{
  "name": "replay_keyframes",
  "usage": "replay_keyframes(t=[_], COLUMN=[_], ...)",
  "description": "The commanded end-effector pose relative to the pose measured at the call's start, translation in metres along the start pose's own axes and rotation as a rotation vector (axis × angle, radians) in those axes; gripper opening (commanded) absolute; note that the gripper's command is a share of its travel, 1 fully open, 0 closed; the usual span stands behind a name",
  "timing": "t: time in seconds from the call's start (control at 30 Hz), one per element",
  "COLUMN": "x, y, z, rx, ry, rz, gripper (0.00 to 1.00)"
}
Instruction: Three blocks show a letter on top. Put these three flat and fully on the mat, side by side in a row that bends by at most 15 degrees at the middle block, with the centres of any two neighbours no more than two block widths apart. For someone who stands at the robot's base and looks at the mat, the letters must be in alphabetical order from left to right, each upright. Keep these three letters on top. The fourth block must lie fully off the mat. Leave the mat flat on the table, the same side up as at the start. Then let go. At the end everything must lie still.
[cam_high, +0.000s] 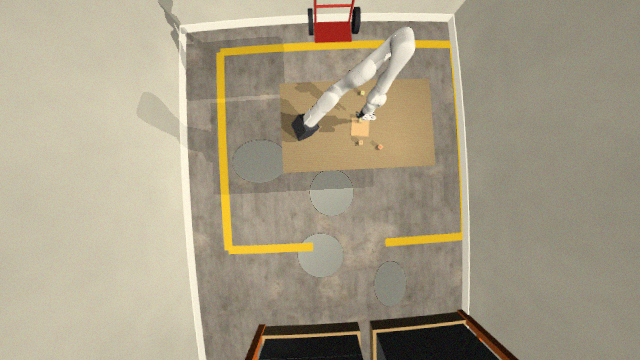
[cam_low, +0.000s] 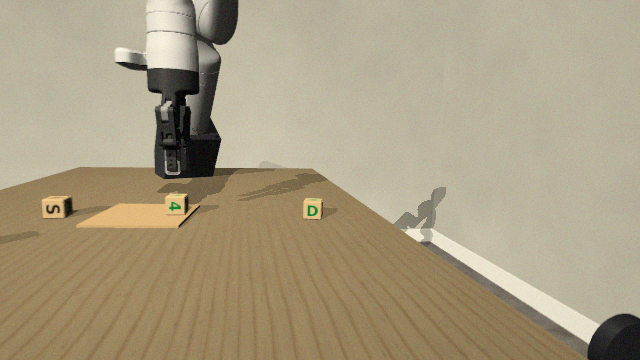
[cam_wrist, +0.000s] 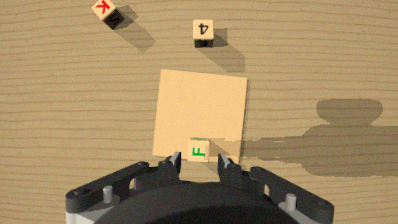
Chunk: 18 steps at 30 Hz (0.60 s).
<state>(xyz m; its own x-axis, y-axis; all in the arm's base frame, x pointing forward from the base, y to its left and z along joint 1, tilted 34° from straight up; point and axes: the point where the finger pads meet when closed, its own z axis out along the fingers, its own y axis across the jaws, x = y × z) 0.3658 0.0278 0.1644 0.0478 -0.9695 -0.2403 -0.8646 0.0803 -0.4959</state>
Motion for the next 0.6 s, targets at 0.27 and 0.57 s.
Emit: replay_keyframes(t=[0.27, 0.57], x=[0.0009, 0.0009], y=[-0.0016, -0.0015], z=[-0.0059, -0.0115], rx=[0.005, 0.005], ry=[0.004, 0.004], rz=[-0.001, -0.001], gripper=[0.46, 0.46])
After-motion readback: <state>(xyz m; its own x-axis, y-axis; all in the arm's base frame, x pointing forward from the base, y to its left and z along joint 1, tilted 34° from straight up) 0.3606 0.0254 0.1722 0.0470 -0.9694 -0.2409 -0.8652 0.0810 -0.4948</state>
